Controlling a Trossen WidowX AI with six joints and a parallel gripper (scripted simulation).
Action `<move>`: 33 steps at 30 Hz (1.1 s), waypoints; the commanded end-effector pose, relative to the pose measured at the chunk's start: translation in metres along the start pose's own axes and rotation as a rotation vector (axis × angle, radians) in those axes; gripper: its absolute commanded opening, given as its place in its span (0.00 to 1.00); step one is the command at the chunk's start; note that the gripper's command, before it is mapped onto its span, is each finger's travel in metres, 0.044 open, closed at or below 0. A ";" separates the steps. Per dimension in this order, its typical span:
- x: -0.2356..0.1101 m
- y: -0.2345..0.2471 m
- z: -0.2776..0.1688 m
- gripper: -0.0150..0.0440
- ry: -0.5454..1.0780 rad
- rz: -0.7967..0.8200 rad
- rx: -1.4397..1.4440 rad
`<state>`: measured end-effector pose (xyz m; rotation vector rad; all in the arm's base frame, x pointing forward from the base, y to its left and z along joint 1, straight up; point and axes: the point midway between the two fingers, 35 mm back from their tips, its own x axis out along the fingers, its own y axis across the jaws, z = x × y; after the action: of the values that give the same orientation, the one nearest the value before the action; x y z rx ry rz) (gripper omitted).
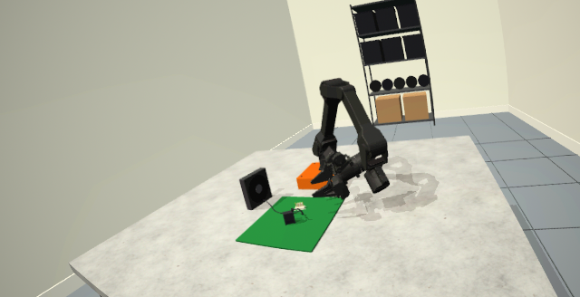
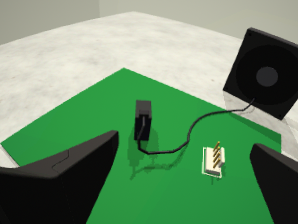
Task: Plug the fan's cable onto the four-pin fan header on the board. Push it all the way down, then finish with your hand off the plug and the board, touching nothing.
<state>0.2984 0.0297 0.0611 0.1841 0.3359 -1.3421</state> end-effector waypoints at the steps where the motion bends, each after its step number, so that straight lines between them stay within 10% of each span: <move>1: 0.006 -0.004 0.002 1.00 0.086 -0.067 -0.013; 33: 0.013 -0.006 0.021 1.00 0.823 -0.159 -0.093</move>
<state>0.2943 0.0091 0.0725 0.5885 1.0591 -1.4001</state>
